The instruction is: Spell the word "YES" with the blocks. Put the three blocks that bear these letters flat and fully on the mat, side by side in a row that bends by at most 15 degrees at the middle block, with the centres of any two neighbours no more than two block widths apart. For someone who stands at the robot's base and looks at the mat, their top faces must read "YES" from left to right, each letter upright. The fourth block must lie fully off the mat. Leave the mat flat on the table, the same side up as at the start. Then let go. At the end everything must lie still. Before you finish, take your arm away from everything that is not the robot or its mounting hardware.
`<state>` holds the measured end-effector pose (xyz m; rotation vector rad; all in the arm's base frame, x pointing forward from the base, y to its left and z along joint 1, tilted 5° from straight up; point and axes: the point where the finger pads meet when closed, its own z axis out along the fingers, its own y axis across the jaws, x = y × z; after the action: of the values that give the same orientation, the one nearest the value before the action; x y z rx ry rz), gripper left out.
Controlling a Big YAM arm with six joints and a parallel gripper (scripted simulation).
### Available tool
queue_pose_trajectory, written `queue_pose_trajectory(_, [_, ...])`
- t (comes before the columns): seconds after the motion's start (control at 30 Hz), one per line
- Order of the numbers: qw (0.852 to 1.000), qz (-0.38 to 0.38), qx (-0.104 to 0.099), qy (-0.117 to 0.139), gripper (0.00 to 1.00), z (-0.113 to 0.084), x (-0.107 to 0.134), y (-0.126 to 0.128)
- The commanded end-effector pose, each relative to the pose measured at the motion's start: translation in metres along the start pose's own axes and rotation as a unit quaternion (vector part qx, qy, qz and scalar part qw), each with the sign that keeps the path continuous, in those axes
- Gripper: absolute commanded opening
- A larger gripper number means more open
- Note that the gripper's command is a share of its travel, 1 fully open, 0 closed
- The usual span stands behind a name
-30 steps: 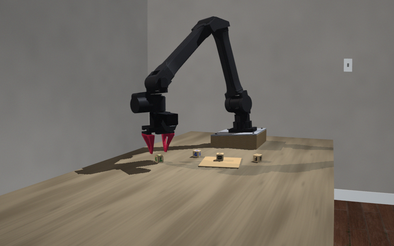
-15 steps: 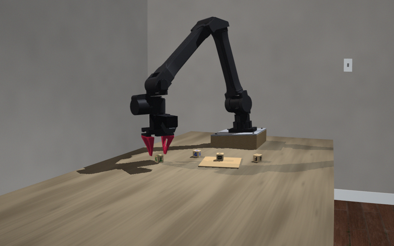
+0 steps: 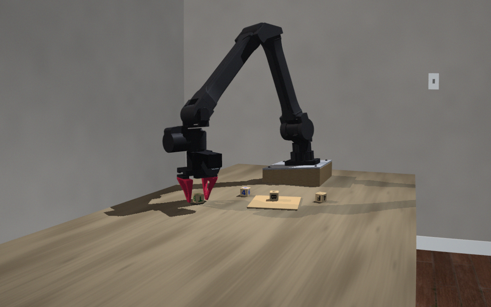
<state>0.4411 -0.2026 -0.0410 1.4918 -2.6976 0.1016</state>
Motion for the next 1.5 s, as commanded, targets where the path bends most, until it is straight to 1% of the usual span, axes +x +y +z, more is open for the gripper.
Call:
queue_pose_trajectory(0.0, [1.0,-0.002,0.004,-0.003,0.59,0.0037,0.0021,-0.0017])
queue_pose_trajectory(0.5, [1.0,-0.002,0.004,-0.003,0.59,0.0022,0.0022,-0.0017])
queue_pose_trajectory(0.53, [1.0,-0.002,0.004,-0.003,0.4,0.0022,0.0022,-0.0017])
queue_pose_trajectory(1.07, [1.0,-0.002,0.004,-0.003,0.4,0.0022,0.0022,-0.0017])
queue_pose_trajectory(1.1, [1.0,-0.002,0.004,-0.003,0.21,0.0022,0.0022,-0.0017])
queue_pose_trajectory(1.47, [1.0,-0.001,0.004,-0.003,0.21,0.0022,0.0022,-0.0017])
